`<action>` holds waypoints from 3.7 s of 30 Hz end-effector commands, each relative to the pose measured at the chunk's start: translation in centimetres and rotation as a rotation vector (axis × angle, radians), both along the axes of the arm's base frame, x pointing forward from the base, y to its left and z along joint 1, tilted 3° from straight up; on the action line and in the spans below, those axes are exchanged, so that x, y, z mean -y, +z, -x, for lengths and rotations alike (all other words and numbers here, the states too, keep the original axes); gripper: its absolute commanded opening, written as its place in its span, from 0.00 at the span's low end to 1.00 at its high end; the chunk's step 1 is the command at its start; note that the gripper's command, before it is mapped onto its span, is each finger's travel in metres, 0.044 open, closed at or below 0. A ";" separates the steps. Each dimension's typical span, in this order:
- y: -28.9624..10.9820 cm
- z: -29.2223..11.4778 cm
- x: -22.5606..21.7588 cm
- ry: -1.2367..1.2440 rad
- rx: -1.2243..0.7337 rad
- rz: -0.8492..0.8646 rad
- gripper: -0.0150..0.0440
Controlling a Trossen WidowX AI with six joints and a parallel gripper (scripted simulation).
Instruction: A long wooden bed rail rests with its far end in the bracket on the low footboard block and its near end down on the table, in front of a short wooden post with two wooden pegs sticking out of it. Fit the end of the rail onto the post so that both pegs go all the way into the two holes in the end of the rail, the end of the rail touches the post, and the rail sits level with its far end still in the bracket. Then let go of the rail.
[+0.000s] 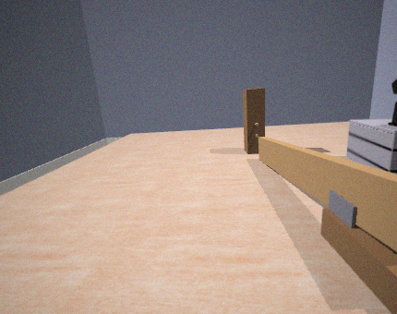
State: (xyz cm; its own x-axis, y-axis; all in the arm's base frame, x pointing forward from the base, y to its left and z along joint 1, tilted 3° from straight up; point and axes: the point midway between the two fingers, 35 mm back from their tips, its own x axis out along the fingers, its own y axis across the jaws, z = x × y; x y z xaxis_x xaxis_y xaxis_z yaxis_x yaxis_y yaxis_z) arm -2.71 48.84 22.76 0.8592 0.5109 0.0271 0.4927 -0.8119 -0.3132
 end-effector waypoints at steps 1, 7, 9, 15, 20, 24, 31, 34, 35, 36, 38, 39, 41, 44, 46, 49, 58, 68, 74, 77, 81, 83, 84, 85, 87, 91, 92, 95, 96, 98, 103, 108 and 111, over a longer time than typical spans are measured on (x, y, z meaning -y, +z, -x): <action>0.0 -0.3 -0.1 -0.002 0.001 0.002 0.98; -1.2 -10.1 -0.5 -0.067 -0.010 0.064 1.00; -1.9 -13.8 0.0 -0.094 -0.029 0.090 1.00; -4.6 -24.3 3.6 -0.186 -0.137 0.165 1.00; -7.3 -31.7 9.0 -0.282 -0.281 0.209 1.00; -9.7 -36.3 14.6 -0.374 -0.427 0.221 1.00; -13.8 -40.5 26.2 -0.573 -0.733 0.178 1.00; -15.4 -40.7 31.5 -0.676 -0.884 0.127 1.00; -15.9 -40.5 33.2 -0.712 -0.936 0.105 1.00; -16.4 -40.2 34.9 -0.749 -0.988 0.080 1.00; -17.3 -39.4 38.1 -0.825 -1.092 0.024 1.00; -17.7 -38.8 39.7 -0.864 -1.145 -0.008 1.00; -18.4 -37.3 42.7 -0.947 -1.255 -0.083 1.00; -19.3 -34.2 46.8 -1.085 -1.431 -0.229 1.00; -19.6 -31.8 49.0 -1.179 -1.545 -0.344 1.00; -19.7 -28.9 50.9 -1.286 -1.672 -0.492 1.00; -20.1 -28.4 50.9 -1.294 -1.681 -0.503 1.00; -21.7 -28.5 50.9 -1.294 -1.681 -0.503 1.00; -22.7 -28.5 51.0 -1.294 -1.680 -0.503 1.00; -23.2 -28.5 51.0 -1.294 -1.680 -0.503 1.00; -23.8 -28.5 51.0 -1.294 -1.681 -0.503 1.00; -24.2 -28.5 51.0 -1.294 -1.681 -0.503 1.00; -24.3 -28.5 51.0 -1.294 -1.681 -0.503 1.00; -24.5 -28.4 51.0 -1.294 -1.681 -0.503 1.00; -24.8 -28.4 51.0 -1.294 -1.681 -0.503 1.00; -25.4 -28.3 51.0 -1.294 -1.681 -0.503 1.00; -25.6 -28.3 51.0 -1.294 -1.681 -0.503 1.00; -26.0 -28.3 51.0 -1.294 -1.681 -0.503 1.00; -26.2 -28.2 51.0 -1.294 -1.681 -0.503 1.00; -26.5 -28.2 51.0 -1.294 -1.682 -0.503 1.00; -26.7 -28.1 51.0 -1.294 -1.682 -0.503 0.91; -26.7 -28.1 51.0 -1.294 -1.682 -0.503 0.69; -26.7 -28.1 51.0 -1.294 -1.682 -0.503 0.56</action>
State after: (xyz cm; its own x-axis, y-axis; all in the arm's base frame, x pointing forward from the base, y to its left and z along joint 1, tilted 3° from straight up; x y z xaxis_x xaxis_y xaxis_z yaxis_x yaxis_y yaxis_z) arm 25.44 -2.21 -3.91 -0.0176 -0.0210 -0.9996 -0.9935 -0.1118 0.0199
